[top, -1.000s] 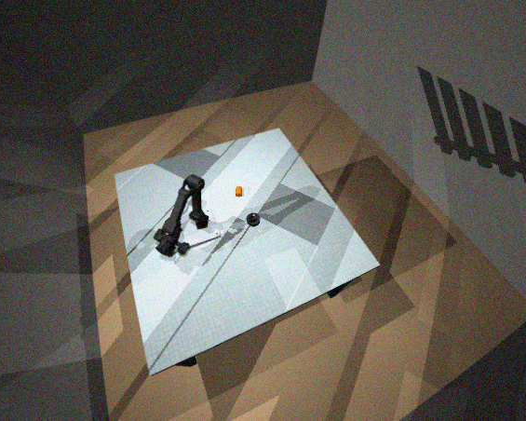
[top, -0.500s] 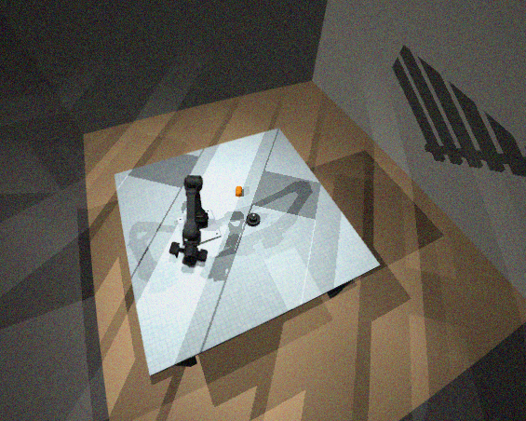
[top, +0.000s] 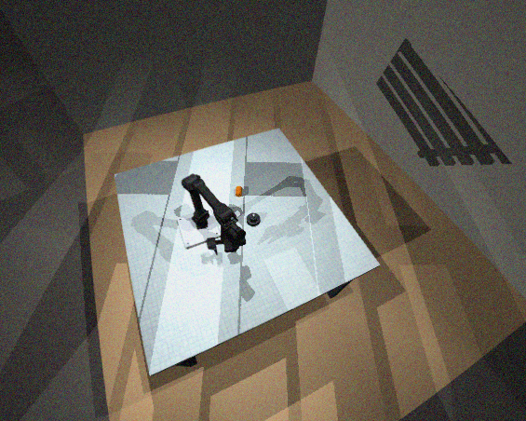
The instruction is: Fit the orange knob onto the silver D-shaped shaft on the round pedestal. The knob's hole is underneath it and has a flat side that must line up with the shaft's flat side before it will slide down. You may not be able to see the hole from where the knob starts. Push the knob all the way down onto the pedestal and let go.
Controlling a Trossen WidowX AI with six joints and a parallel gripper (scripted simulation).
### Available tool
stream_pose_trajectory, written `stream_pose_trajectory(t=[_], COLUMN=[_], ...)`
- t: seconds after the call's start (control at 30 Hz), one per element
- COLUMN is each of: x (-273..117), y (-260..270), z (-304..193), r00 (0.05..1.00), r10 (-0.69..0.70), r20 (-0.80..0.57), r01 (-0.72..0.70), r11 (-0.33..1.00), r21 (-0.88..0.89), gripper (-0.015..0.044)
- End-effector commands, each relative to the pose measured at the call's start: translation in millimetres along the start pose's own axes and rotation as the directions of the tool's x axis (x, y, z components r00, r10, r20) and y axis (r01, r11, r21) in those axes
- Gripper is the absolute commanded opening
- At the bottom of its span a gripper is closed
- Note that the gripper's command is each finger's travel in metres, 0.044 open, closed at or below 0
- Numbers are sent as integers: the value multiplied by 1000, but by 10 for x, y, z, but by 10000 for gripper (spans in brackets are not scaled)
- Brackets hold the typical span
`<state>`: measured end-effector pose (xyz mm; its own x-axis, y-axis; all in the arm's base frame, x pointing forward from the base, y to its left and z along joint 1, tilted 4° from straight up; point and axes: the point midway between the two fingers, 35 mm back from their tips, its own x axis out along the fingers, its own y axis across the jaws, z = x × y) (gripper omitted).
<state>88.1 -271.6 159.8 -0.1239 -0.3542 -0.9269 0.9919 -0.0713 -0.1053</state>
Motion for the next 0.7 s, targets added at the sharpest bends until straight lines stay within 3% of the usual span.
stream_pose_trajectory(t=[0.0, 0.2, 0.37, 0.67], x=[-352, -919, -1421, -2331], y=[495, 1159, 1565, 1761], z=[-88, -460, -977, -2124], r00=[994, 962, 923, 830], r10=[107, 269, 384, 503], r20=[37, 39, -36, -241], r01=[-104, -257, -378, -557], r11=[992, 945, 880, 724], r21=[-71, -201, -286, -406], gripper=[440, 440, 440, 440])
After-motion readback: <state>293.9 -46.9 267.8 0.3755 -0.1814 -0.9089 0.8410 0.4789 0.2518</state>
